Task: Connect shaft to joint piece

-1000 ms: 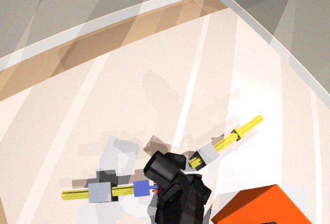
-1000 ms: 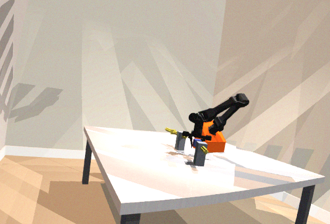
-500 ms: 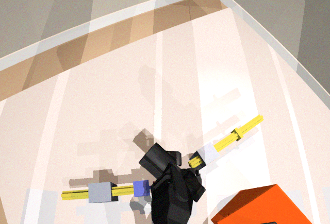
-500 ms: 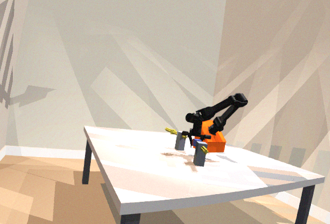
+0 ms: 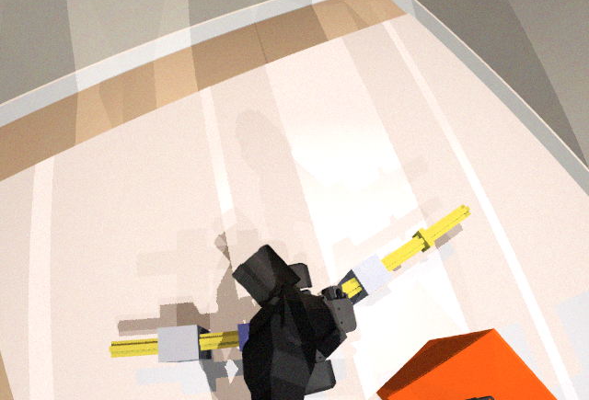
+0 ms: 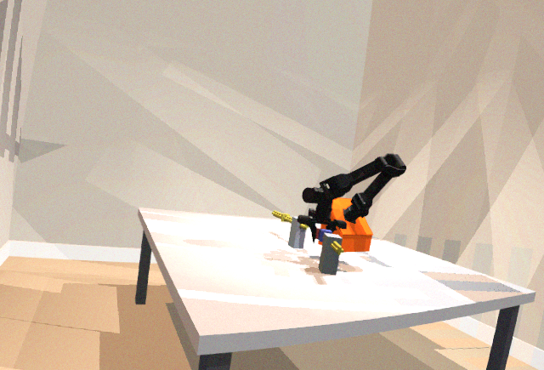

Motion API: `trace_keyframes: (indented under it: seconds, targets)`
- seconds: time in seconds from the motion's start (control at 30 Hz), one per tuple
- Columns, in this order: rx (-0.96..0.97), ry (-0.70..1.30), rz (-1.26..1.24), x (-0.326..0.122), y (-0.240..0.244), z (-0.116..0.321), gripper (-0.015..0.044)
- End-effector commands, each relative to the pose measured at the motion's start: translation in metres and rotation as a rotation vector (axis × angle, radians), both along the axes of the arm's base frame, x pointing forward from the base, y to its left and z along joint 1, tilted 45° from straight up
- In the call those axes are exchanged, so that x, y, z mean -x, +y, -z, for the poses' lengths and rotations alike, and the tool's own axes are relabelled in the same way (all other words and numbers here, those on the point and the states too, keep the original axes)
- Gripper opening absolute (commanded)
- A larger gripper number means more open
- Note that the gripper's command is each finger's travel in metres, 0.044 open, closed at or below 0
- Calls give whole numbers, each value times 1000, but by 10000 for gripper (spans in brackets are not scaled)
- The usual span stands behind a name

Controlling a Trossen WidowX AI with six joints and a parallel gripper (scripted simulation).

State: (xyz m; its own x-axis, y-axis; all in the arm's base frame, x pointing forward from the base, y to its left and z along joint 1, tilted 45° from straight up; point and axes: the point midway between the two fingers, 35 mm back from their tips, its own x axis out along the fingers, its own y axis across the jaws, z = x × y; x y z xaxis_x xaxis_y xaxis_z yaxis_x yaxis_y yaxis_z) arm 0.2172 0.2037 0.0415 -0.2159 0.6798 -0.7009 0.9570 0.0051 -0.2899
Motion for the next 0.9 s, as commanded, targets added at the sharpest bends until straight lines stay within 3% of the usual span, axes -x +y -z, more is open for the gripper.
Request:
trace_keyframes:
  seconds: [0.0, 0.87]
  targets:
    - [28, -42, -53, -2, -1, 0, 0]
    - [141, -228, -247, -11, -5, -2, 0]
